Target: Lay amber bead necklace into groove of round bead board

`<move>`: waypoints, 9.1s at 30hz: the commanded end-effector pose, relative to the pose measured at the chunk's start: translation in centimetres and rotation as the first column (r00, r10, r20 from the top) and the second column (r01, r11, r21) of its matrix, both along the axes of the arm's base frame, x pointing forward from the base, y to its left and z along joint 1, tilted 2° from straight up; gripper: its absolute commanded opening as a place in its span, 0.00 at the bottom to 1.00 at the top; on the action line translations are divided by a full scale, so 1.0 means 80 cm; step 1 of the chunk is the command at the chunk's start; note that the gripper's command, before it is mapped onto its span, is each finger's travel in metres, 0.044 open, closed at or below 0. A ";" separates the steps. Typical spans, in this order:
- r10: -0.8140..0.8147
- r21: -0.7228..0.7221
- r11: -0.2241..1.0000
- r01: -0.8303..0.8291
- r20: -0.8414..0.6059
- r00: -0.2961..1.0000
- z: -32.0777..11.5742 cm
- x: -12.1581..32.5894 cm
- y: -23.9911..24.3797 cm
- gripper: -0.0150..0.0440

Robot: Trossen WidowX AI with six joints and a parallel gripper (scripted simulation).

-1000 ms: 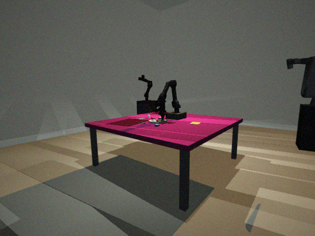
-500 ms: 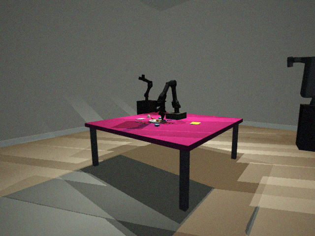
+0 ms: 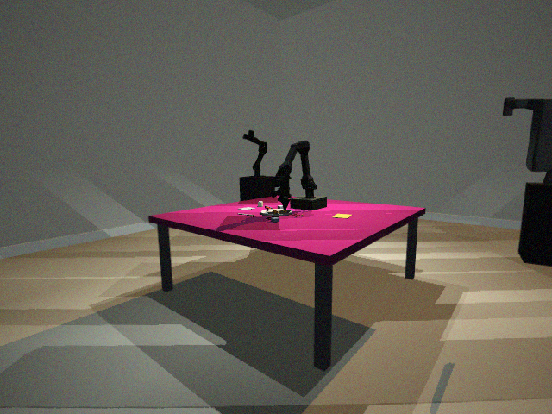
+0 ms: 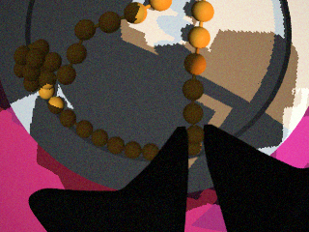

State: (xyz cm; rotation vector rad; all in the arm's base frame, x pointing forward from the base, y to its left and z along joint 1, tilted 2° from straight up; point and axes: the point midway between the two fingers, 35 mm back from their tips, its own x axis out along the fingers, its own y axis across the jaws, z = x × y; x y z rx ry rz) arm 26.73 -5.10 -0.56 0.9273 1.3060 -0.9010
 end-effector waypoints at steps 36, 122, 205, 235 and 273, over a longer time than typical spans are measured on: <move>0.002 0.000 1.000 -0.002 0.001 1.000 0.000 -0.016 0.004 0.70; 0.013 -0.002 1.000 -0.013 -0.001 1.000 0.000 -0.007 -0.006 0.25; 0.020 0.000 1.000 -0.020 0.000 1.000 0.006 -0.023 -0.003 1.00; 0.272 -0.021 0.962 -0.272 -0.003 0.962 0.037 -0.014 -0.014 0.46; 0.275 -0.018 0.961 -0.275 -0.010 0.961 0.000 -0.013 -0.014 0.25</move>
